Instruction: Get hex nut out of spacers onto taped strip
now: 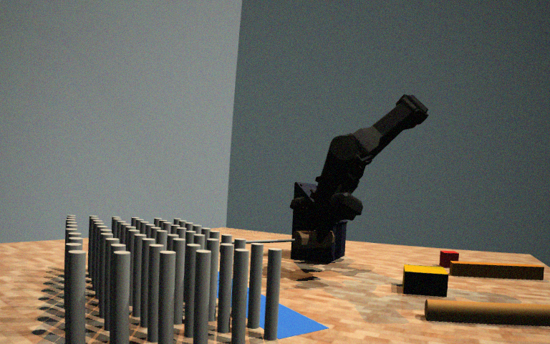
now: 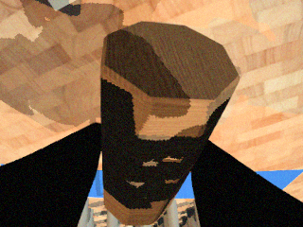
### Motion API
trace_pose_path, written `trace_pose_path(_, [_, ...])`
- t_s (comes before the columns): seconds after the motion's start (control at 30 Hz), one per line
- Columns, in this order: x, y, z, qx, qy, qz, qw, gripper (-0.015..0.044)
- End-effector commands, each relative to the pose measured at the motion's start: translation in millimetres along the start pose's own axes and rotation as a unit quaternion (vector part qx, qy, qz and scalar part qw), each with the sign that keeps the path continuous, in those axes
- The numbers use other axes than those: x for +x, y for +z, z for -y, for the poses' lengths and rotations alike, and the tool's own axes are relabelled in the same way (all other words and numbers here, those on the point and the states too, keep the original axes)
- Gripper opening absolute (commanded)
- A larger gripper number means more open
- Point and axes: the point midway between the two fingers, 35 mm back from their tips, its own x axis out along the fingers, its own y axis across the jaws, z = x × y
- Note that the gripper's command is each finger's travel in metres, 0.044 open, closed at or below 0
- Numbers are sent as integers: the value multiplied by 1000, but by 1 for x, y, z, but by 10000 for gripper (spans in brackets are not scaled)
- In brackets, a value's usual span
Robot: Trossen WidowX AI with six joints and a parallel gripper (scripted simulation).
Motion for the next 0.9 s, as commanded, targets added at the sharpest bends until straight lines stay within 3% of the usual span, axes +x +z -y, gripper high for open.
trace_pose_path(0.0, [-16,-12,8,-7,-6,-5,1000,0])
trace_pose_path(0.53, [-87,-32,16,-6,-17,-6,1000,0])
trace_pose_path(0.57, [-72,-28,12,-2,-9,2,1000,0])
trace_pose_path(0.87, [-82,5,51,-136,-46,16,990,0])
